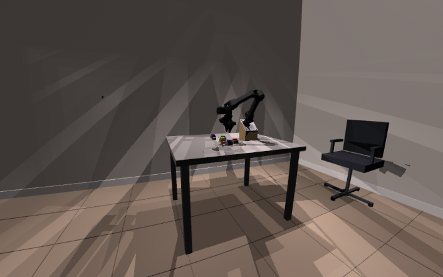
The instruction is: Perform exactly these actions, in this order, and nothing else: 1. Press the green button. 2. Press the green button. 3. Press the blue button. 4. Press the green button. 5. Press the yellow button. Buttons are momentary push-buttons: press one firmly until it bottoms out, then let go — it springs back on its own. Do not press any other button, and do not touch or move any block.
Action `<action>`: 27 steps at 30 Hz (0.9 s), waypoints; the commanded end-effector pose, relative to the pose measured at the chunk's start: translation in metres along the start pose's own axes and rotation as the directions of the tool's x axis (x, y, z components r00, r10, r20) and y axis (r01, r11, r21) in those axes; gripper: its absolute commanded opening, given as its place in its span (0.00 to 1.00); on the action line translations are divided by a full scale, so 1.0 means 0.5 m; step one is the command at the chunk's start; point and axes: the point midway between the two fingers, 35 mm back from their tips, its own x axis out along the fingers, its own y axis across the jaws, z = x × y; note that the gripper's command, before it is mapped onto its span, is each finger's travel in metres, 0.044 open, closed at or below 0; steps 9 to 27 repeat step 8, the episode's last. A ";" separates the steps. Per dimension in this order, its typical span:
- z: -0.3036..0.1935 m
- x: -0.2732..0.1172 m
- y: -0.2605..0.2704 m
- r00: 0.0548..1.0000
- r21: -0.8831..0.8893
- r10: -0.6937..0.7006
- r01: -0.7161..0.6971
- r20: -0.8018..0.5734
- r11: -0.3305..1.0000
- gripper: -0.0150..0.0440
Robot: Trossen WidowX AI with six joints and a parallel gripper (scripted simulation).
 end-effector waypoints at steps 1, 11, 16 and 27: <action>-0.046 -0.041 0.110 1.000 0.003 0.015 -0.015 -0.006 1.000 0.87; -0.051 -0.044 0.119 1.000 0.003 0.016 -0.016 -0.006 1.000 0.93; -0.051 -0.044 0.119 1.000 0.003 0.016 -0.016 -0.006 1.000 0.93; -0.051 -0.044 0.119 1.000 0.003 0.016 -0.016 -0.006 1.000 0.93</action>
